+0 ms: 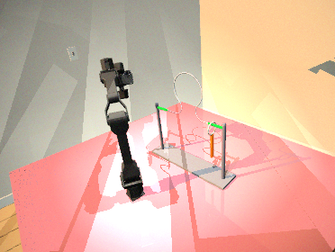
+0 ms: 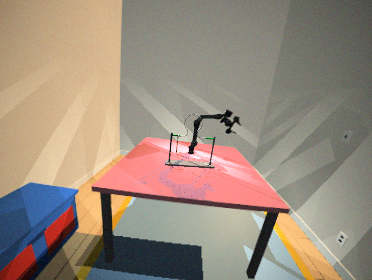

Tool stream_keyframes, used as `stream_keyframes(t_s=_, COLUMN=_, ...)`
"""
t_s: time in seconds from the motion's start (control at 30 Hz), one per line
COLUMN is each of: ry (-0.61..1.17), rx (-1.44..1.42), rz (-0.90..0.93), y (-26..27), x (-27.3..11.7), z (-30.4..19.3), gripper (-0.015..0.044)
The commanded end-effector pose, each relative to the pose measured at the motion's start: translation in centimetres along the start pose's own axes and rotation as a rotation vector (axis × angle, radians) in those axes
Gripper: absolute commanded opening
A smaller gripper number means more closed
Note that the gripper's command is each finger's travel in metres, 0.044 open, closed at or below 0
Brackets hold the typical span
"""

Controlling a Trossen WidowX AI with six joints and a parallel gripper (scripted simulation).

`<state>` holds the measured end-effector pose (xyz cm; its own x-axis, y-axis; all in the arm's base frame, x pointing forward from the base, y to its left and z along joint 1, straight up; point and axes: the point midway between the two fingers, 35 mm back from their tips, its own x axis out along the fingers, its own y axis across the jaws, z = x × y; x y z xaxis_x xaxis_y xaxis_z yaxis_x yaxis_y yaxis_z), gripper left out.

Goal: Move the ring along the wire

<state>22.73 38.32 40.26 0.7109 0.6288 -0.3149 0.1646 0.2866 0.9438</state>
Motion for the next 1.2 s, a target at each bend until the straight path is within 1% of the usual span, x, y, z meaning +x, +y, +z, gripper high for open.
stream_keyframes(t_s=0.0, ry=0.000, rx=-0.001, rz=-0.001, y=0.0, x=0.0, z=0.0, gripper=0.0374)
stream_keyframes(t_s=0.27, ry=-0.011, rx=-0.051, rz=-0.024, y=-0.6, x=0.7, z=2.2, gripper=0.0164)
stream_keyframes(t_s=0.43, ry=-0.063, rx=-0.061, rz=0.021, y=0.5, x=0.5, z=4.8, gripper=0.0160)
stream_keyframes(t_s=0.7, ry=-0.087, rx=-0.102, rz=0.017, y=-0.9, x=2.9, z=7.7, gripper=0.0160)
stream_keyframes(t_s=0.83, ry=-0.108, rx=-0.102, rz=0.020, y=-1.2, x=3.2, z=9.5, gripper=0.0160)
stream_keyframes(t_s=0.97, ry=-0.204, rx=-0.014, rz=0.050, y=-0.3, x=0.4, z=14.3, gripper=0.0160)
stream_keyframes(t_s=1.17, ry=-0.361, rx=0.124, rz=0.111, y=0.7, x=-5.1, z=20.9, gripper=0.0160)
